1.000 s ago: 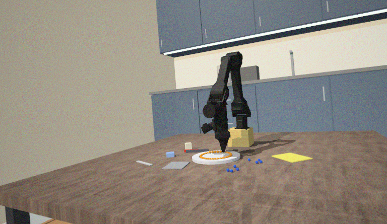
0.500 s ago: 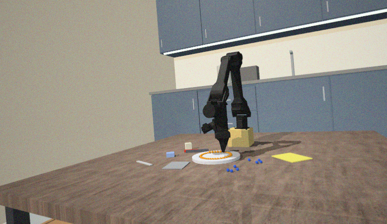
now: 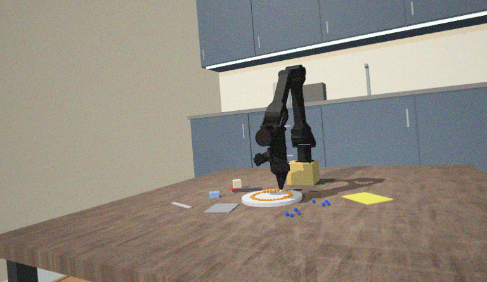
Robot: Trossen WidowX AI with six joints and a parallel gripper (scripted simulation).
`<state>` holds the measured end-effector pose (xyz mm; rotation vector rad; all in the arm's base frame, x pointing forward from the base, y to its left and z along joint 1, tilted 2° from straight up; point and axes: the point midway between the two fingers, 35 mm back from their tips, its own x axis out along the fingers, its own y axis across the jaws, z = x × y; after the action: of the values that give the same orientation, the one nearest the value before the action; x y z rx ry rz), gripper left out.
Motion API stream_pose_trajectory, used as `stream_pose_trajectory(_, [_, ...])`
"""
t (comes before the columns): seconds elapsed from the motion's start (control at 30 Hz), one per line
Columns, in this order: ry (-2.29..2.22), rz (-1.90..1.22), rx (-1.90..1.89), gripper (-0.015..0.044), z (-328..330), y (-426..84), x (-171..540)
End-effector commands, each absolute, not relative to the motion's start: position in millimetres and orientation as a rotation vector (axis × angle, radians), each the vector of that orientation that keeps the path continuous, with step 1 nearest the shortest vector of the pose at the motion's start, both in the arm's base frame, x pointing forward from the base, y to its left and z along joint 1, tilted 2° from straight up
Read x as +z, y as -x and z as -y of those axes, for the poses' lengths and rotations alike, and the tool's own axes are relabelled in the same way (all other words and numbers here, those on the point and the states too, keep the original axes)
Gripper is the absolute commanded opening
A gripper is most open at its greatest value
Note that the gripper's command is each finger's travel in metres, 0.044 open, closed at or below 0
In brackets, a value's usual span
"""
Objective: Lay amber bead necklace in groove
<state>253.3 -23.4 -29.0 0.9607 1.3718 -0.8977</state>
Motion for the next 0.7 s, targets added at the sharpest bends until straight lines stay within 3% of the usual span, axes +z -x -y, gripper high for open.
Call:
stream_pose_trajectory(0.0, [-0.96,-1.378,-0.899,0.0,23.4,-246.3,-29.4])
stream_pose_trajectory(0.4, [-0.96,-1.378,-0.899,0.0,23.1,-246.3,-37.6])
stream_pose_trajectory(0.67, [-0.963,-1.369,-0.898,0.021,23.7,-248.4,-34.7])
